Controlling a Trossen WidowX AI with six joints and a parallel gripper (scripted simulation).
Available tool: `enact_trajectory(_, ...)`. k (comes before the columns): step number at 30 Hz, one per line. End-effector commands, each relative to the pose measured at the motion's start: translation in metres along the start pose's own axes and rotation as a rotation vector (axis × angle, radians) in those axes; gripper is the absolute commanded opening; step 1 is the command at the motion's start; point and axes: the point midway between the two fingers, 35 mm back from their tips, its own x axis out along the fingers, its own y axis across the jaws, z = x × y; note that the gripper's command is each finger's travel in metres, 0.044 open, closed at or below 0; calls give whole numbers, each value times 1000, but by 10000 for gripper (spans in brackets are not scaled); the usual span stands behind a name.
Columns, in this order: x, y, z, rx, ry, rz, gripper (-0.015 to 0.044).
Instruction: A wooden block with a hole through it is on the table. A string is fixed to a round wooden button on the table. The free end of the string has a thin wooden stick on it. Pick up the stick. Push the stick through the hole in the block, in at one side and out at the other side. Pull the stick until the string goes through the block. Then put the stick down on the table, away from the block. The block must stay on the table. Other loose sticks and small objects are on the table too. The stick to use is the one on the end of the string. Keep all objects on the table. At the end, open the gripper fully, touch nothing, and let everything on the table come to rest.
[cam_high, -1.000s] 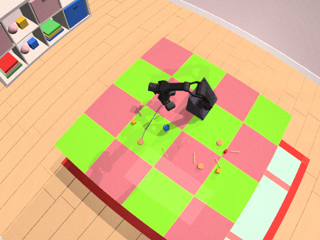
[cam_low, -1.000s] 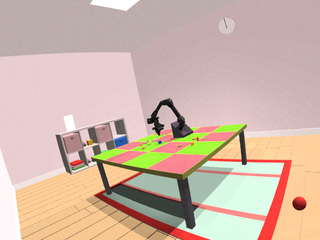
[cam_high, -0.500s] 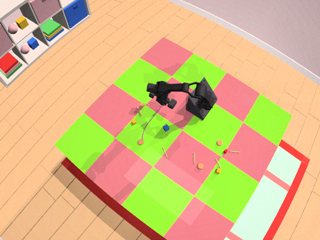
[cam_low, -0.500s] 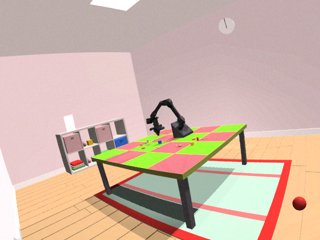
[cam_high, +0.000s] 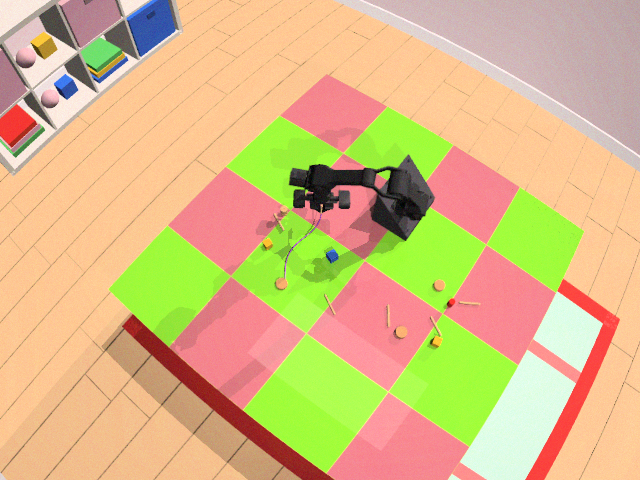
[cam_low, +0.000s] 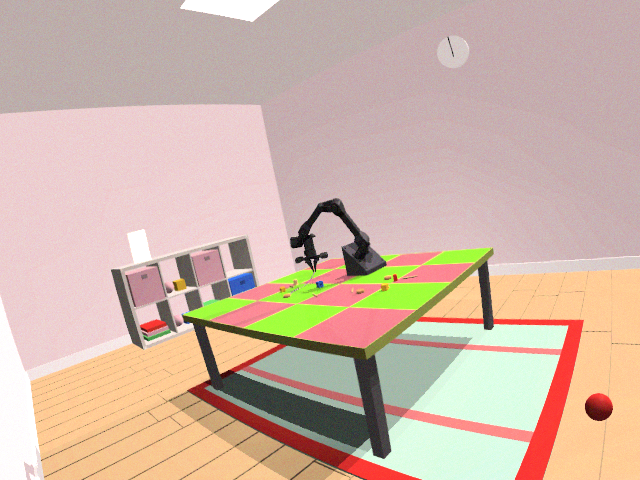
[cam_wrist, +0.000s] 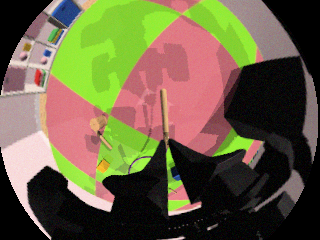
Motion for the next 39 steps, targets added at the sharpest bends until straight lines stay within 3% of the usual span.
enact_trajectory(1, 0, 4, -3, -136, 5, -1, 0)
enact_trajectory(39, -1, 32, -25, -1523, 1, 6, 0)
